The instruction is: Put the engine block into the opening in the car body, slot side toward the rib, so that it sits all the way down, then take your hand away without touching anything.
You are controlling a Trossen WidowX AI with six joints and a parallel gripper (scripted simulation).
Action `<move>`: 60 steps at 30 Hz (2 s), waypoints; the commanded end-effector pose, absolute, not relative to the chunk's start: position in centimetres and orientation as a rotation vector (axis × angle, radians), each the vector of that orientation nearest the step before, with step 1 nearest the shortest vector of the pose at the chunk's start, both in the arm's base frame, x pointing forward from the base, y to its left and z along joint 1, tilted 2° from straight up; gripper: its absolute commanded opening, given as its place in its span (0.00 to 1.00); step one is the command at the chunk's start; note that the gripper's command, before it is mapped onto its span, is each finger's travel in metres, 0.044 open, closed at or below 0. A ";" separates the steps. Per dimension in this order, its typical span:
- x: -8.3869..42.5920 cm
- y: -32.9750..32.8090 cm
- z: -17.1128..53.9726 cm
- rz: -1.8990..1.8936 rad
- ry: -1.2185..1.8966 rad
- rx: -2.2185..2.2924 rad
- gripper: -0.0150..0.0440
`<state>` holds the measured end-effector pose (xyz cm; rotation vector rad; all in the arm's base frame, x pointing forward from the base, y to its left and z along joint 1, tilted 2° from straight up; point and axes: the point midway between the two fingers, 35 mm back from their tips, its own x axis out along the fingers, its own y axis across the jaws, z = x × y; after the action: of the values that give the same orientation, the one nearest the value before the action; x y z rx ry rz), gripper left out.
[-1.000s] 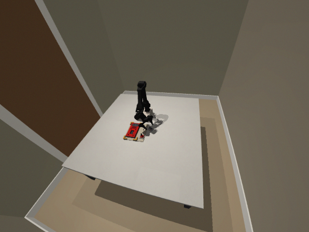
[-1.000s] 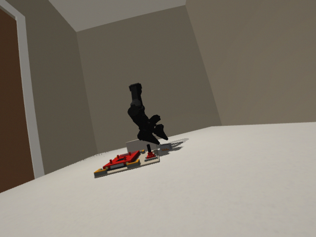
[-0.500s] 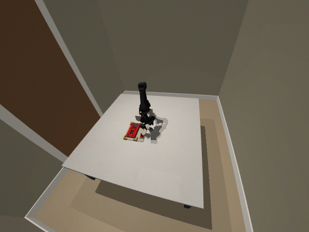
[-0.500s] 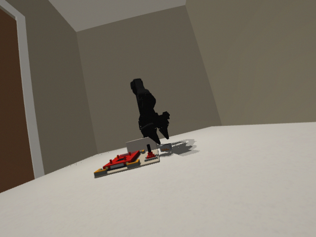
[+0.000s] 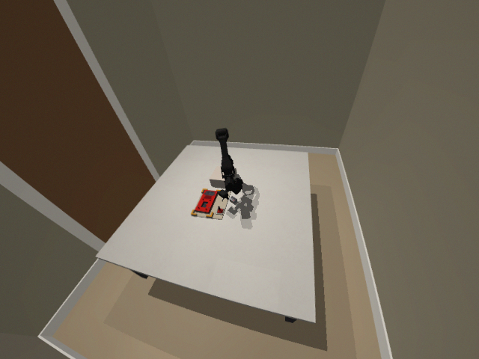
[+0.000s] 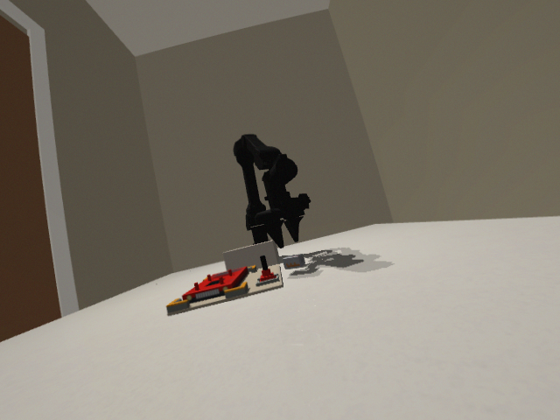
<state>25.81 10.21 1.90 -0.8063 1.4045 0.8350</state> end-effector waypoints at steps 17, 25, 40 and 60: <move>25.8 10.3 -1.4 0.831 1.416 -0.812 1.00; 25.7 10.3 -2.5 0.831 1.416 -0.812 1.00; 25.7 10.3 -2.5 0.831 1.416 -0.812 0.47; 26.5 10.5 1.8 0.831 1.415 -0.812 0.25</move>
<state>26.27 10.54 0.84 -0.8107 1.4203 0.8379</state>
